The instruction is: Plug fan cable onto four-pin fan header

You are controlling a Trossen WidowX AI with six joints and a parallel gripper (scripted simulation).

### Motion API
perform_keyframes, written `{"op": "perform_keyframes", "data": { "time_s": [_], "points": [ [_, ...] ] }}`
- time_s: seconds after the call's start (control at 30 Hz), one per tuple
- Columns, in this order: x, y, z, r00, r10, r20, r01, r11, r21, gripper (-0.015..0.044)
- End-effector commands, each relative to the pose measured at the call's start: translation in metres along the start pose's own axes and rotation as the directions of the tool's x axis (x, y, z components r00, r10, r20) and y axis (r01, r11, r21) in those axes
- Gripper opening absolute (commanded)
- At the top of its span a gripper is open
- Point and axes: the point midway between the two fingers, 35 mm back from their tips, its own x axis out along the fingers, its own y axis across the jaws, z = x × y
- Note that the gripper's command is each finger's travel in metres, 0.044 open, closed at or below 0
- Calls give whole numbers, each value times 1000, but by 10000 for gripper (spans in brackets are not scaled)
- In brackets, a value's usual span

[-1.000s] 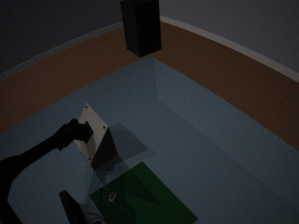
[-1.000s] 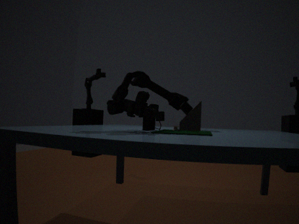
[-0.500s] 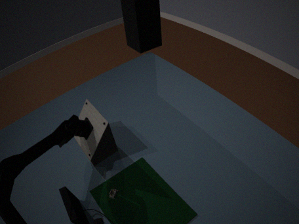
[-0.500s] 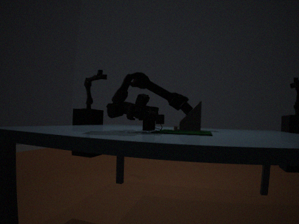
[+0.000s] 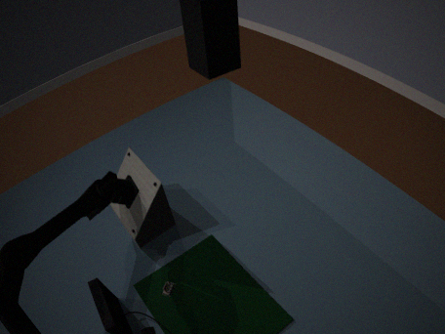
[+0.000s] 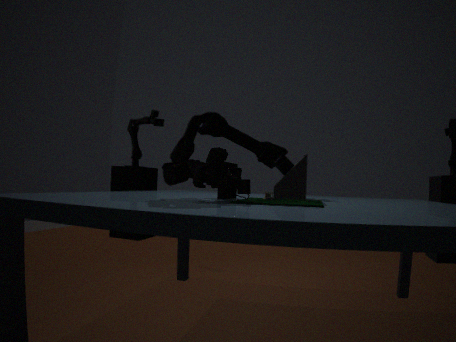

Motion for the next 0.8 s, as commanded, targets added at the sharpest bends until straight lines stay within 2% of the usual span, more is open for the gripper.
{"op": "perform_keyframes", "data": {
  "time_s": [0.0, 0.77],
  "points": [
    [2, 0, -4, 1000, 1, 8, -1, 1000, 0, 0],
    [4, 0, -18, 1000, 1, -1, -1, 1000, 0, 0]
  ]
}}
